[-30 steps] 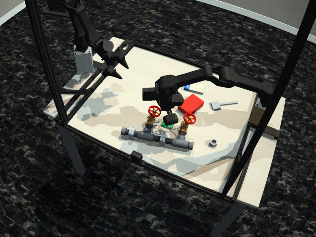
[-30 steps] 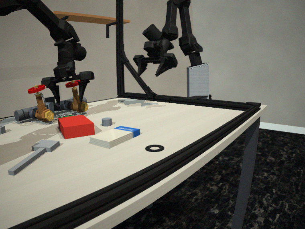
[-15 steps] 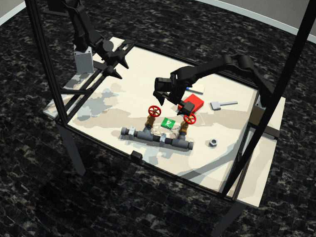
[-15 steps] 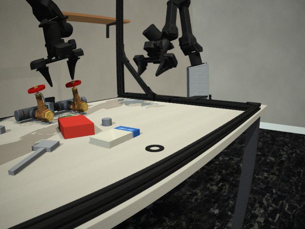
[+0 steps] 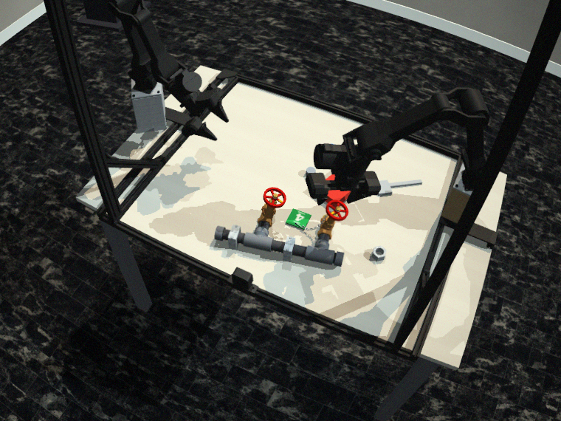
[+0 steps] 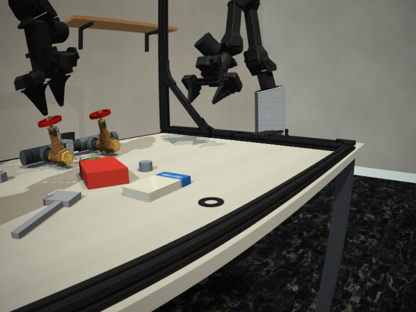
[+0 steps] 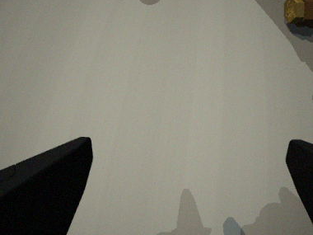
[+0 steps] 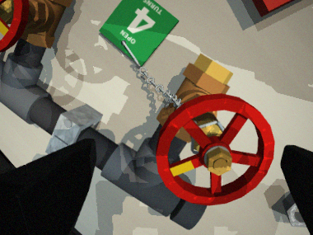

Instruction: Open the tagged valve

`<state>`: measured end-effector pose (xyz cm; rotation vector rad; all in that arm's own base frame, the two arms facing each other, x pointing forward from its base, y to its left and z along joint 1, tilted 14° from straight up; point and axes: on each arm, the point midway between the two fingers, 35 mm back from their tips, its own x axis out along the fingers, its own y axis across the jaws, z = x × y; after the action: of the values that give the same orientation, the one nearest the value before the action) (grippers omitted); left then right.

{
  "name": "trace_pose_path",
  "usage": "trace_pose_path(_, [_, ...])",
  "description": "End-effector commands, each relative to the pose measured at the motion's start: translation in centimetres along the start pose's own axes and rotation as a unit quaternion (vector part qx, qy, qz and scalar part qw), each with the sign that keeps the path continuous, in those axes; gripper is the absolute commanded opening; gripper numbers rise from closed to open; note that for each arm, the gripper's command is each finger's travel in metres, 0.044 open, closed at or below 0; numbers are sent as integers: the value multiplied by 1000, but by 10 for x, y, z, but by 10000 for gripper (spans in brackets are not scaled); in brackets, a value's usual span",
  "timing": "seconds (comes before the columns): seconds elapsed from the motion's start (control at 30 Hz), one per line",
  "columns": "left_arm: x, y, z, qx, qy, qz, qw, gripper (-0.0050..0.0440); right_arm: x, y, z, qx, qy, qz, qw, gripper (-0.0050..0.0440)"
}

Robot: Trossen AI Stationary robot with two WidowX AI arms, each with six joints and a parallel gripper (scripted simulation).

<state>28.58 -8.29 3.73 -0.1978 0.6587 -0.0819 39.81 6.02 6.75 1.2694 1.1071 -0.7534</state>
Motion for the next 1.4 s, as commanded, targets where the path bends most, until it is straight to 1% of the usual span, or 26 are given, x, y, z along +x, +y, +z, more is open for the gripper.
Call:
trace_pose_path(0.0, [0, 0, 0, 0, 0, 0, 1000, 400, -5, -16, -10, -65, 7, 6, 998, 400])
trace_pose_path(0.47, [0, 0, 0, 0, 0, 0, 1000, 400, -4, -16, -10, -66, 7, 6, 998, 400])
trace_pose_path(1.37, [0, 0, 0, 0, 0, 0, 1000, 400, 36, -14, -10, -66, 8, 5, 998, 400])
